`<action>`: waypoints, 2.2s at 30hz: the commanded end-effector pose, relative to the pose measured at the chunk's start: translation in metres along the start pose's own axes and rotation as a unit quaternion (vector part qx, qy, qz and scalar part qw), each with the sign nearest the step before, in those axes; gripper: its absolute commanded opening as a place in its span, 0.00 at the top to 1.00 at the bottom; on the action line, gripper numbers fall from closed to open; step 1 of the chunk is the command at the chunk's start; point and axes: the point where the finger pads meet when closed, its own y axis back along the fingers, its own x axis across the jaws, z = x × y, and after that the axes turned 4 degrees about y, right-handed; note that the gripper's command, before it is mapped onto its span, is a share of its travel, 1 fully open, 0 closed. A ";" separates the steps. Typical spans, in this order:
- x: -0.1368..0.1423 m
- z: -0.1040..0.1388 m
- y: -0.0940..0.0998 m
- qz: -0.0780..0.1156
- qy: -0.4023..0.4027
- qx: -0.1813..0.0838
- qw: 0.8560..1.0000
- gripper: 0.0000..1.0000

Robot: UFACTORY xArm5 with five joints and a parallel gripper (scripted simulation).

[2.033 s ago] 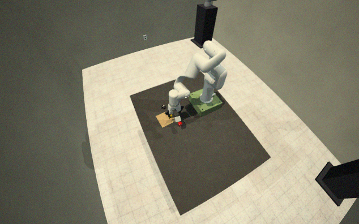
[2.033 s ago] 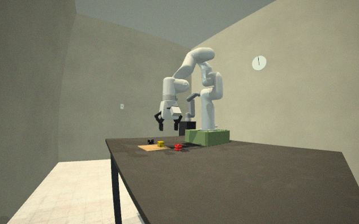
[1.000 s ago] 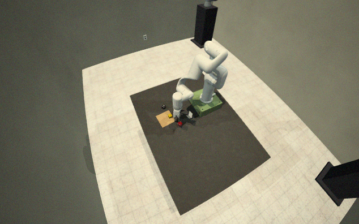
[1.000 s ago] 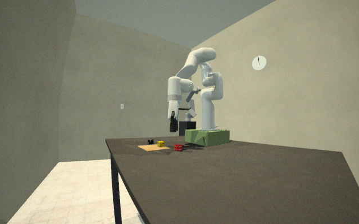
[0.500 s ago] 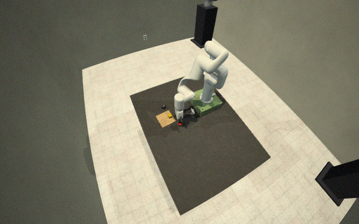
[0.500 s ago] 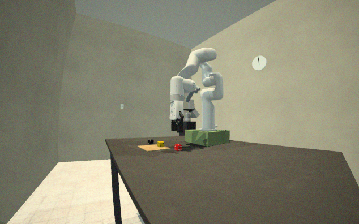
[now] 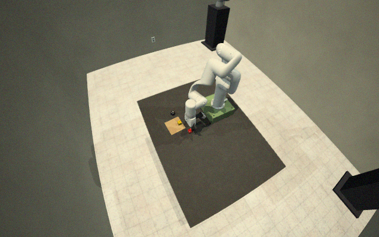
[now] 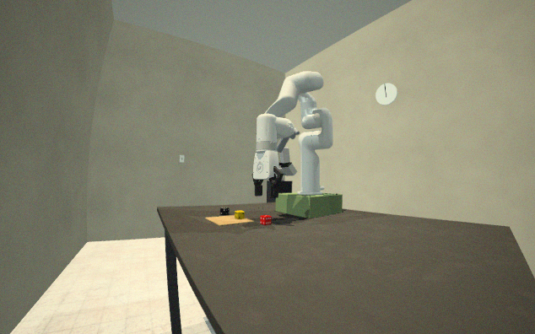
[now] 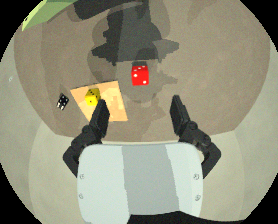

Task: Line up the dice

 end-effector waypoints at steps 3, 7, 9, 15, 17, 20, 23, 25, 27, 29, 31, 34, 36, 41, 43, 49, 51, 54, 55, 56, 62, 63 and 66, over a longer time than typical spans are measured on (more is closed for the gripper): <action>0.001 0.001 0.001 0.000 0.007 -0.002 1.000 0.53; 0.001 0.001 0.001 0.000 0.007 -0.002 1.000 0.53; 0.001 0.001 0.001 0.000 0.007 -0.002 1.000 0.53; 0.001 0.001 0.001 0.000 0.007 -0.002 1.000 0.53; 0.001 0.001 0.001 0.000 0.007 -0.002 1.000 0.53; 0.001 0.001 0.001 0.000 0.007 -0.002 1.000 0.53; 0.001 0.001 0.001 0.000 0.007 -0.002 1.000 0.53; 0.001 0.001 0.001 0.000 0.007 -0.002 1.000 0.53; 0.001 0.001 0.001 0.000 0.007 -0.002 1.000 0.53; 0.001 0.001 0.001 0.000 0.007 -0.002 1.000 0.53; 0.001 0.001 0.001 0.000 0.007 -0.002 1.000 0.53; 0.001 0.001 0.001 0.000 0.007 -0.002 1.000 0.53; 0.001 0.001 0.001 0.000 0.007 -0.002 1.000 0.53; 0.001 0.001 0.000 0.000 0.007 -0.002 1.000 0.53; 0.001 0.001 0.000 0.000 0.007 -0.002 1.000 0.53; 0.001 0.001 -0.003 0.000 0.007 -0.001 1.000 0.53; 0.001 0.001 -0.005 0.000 0.007 -0.001 1.000 0.53; 0.001 0.001 -0.008 0.000 0.007 -0.001 1.000 0.53; 0.001 0.001 -0.009 0.000 0.007 -0.001 1.000 0.53; 0.001 0.001 -0.011 0.000 0.007 -0.001 1.000 0.53; 0.001 0.001 -0.016 0.000 0.007 -0.001 1.000 0.53; 0.001 0.001 -0.018 0.000 0.007 -0.001 1.000 0.53; 0.001 0.001 -0.022 0.000 0.007 -0.001 1.000 0.53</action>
